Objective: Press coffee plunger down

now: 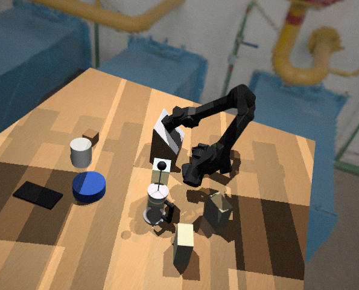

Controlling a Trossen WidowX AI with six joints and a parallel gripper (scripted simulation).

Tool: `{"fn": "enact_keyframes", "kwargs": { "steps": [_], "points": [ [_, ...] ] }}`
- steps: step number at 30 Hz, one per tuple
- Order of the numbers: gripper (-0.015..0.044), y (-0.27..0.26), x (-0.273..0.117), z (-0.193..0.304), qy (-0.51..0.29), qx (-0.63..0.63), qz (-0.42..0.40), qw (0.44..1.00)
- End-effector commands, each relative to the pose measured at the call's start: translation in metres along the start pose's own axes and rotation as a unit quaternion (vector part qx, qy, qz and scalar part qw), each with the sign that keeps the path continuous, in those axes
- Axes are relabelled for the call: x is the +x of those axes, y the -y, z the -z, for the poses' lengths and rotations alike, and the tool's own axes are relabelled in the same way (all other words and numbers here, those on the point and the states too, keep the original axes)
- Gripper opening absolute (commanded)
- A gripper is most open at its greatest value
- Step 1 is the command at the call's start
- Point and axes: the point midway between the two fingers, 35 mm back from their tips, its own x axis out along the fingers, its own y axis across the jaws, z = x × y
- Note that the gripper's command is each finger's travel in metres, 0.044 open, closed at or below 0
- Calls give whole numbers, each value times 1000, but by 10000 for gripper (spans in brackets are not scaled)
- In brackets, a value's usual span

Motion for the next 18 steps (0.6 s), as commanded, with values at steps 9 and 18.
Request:
{"fn": "enact_keyframes", "kwargs": {
  "steps": [9, 18],
  "points": [
    [440, -14, -40, 23, -98, -223, -53, 968],
    [440, -33, -129, 43, -189, -518, -244, 798]
  ]
}}
